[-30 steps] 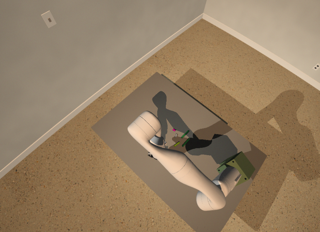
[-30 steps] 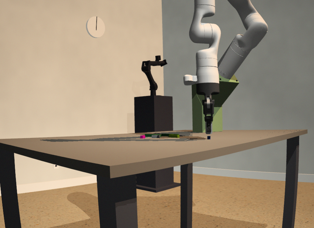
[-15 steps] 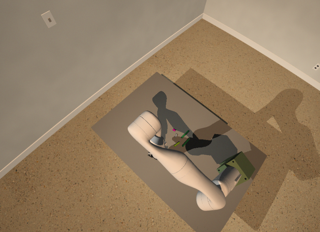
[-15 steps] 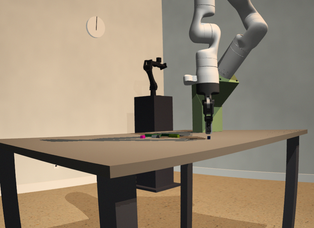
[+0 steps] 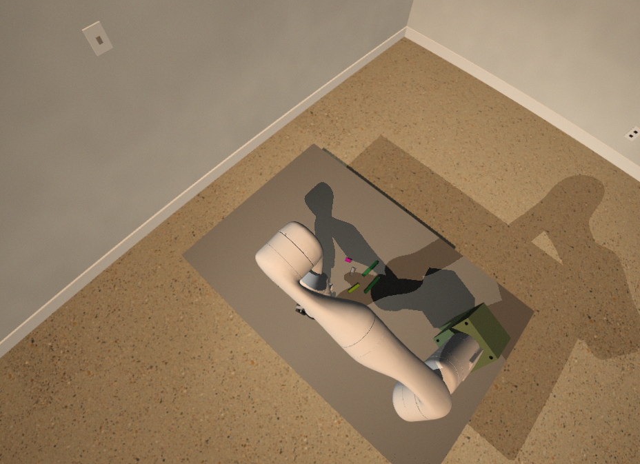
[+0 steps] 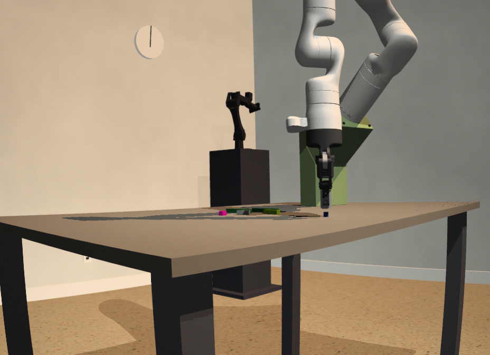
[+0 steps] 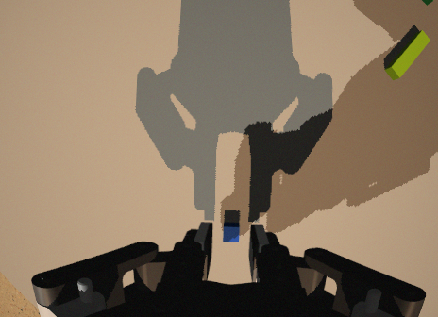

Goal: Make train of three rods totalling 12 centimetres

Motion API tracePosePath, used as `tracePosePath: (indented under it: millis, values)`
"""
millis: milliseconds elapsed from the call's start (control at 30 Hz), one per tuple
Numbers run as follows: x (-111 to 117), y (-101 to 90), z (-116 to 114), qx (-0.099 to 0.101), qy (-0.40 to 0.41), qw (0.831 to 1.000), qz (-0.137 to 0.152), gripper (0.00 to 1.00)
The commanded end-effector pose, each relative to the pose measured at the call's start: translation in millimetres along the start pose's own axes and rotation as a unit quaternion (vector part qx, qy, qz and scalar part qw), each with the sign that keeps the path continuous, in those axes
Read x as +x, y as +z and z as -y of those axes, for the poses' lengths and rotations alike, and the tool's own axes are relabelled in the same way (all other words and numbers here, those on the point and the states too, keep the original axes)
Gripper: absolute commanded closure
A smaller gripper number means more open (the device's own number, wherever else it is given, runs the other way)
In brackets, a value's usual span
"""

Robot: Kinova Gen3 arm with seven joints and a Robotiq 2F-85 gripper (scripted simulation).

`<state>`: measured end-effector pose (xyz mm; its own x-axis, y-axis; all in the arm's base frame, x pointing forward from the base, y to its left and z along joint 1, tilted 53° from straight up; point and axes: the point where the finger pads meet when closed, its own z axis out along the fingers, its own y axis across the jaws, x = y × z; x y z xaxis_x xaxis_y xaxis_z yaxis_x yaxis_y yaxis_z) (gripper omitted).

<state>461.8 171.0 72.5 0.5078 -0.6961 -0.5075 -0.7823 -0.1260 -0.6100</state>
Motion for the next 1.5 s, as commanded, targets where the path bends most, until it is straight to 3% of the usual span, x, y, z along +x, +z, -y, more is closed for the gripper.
tracePosePath:
  millis: [0,1467]
  values:
    - [0.5,-0.4,0.2,0.0,0.0,1.0,-0.001,0.76]
    - [0.5,16.3,0.3,0.0,0.0,1.0,-0.001,0.76]
